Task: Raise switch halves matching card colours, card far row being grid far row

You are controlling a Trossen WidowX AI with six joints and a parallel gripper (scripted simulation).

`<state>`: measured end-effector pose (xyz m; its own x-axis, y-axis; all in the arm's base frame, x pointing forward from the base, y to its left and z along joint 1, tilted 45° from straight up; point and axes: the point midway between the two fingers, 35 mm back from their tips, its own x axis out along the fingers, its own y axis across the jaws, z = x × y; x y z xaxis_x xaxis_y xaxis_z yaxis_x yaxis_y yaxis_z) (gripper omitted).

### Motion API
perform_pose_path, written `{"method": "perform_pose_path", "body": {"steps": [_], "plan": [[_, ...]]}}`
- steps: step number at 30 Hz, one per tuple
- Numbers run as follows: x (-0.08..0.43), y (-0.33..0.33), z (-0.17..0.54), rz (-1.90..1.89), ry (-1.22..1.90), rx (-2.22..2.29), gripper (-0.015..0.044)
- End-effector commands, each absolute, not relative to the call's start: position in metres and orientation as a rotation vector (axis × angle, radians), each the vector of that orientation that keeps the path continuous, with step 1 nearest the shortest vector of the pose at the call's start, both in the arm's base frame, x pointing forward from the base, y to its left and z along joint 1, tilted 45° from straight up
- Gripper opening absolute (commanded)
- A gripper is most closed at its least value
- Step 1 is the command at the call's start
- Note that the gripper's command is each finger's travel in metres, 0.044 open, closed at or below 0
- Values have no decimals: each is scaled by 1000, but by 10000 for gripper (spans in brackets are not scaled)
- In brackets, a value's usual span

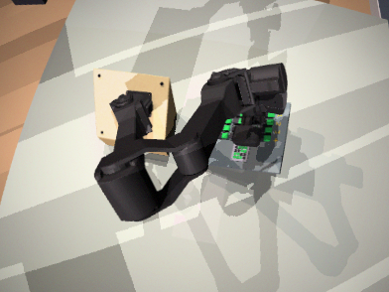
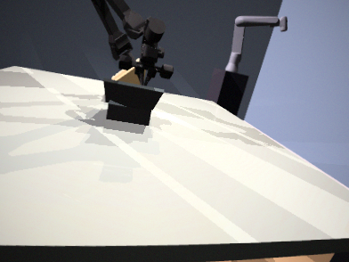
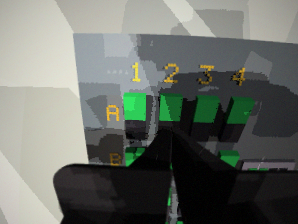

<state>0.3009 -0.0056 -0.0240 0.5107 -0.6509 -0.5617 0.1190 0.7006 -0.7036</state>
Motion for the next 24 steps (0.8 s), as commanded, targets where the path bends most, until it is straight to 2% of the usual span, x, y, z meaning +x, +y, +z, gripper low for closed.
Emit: {"method": "perform_pose_path", "body": {"steps": [1, 9, 18, 24], "plan": [[300, -4, -23, -504, 929, -653, 0], [270, 38, 13, -508, 956, -648, 0], [284, 27, 36, -509, 956, -649, 0], [298, 10, 21, -517, 975, -645, 0]]}}
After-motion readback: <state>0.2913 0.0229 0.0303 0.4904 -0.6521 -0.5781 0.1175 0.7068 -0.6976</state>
